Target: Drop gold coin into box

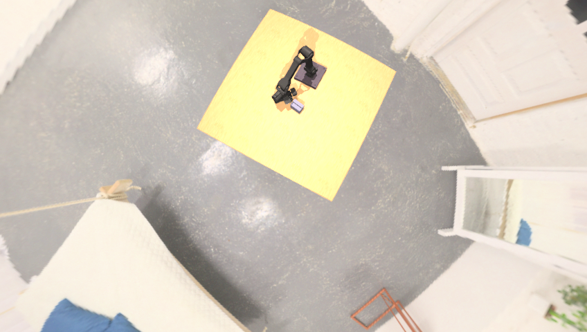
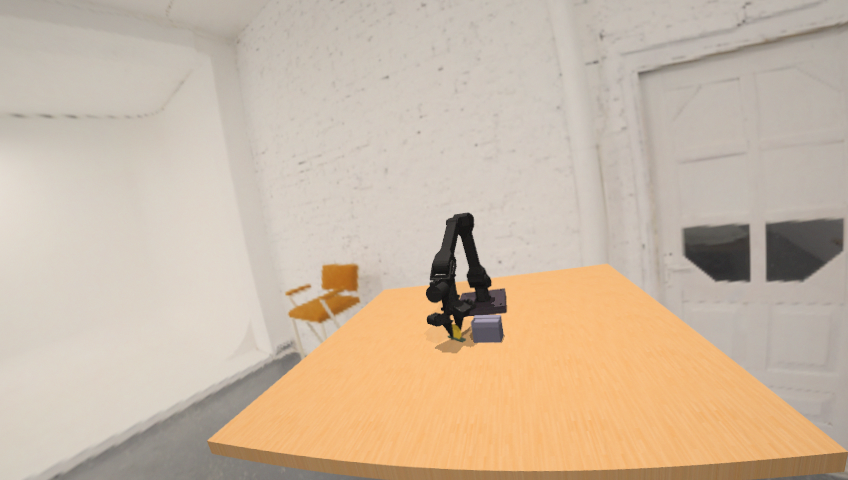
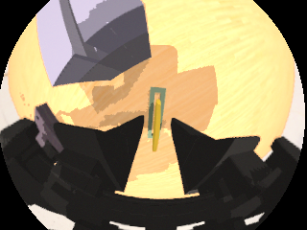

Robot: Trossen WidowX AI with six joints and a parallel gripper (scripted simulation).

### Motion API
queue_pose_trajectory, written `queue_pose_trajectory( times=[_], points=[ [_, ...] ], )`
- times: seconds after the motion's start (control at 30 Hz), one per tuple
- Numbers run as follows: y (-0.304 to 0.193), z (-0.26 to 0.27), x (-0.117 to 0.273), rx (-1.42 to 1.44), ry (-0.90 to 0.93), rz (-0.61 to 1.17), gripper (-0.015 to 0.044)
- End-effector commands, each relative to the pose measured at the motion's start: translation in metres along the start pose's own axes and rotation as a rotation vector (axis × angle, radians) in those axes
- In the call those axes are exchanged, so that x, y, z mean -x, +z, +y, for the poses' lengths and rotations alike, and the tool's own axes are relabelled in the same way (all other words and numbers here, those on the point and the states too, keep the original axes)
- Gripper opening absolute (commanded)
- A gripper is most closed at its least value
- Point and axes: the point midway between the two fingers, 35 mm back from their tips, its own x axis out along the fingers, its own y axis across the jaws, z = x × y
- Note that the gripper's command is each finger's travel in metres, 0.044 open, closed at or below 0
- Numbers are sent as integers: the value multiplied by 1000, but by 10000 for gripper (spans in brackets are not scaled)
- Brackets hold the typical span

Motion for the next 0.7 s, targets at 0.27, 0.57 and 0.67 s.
queue_pose_trajectory(
  times=[0.27, 0.57, 0.67],
  points=[
    [-1, 2, -8, -4, 8, 7, 0],
    [-1, 2, -8, -3, 8, 6, 0],
    [-3, -1, -4, 5, 0, -6, 0]
  ],
)
